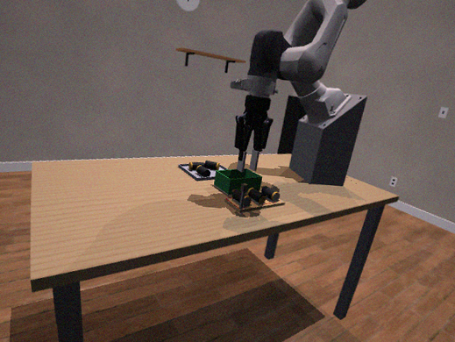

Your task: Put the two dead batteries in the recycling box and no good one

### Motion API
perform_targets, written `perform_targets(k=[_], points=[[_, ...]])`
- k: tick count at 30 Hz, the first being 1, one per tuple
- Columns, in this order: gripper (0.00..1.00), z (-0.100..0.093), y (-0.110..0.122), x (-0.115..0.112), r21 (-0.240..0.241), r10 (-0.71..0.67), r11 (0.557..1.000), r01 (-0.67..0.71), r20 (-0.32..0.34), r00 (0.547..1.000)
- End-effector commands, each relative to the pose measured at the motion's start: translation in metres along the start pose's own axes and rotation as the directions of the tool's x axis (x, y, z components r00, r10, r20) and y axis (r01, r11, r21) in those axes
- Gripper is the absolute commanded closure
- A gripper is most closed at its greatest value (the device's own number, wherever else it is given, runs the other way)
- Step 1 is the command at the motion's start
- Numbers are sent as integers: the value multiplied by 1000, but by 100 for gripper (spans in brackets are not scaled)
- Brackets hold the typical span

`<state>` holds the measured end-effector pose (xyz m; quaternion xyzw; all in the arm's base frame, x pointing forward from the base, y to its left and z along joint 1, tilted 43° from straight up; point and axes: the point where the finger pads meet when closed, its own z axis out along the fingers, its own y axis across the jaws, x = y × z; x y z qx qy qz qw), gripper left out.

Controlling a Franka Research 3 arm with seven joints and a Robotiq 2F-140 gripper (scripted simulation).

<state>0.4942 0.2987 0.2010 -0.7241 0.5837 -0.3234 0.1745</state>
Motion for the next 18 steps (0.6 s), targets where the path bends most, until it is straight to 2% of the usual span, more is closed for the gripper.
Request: perform_targets(k=[1, 9, 12, 18], points=[[71, 3, -1, 0, 2, 8, 1000, -8, 1, 1000], [71, 53, -1, 0, 2, 8, 1000, -8, 1, 1000], [71, 59, -1, 0, 2, 8, 1000, -8, 1, 1000], [71, 59, -1, 0, 2, 8, 1000, -8, 1, 1000]])
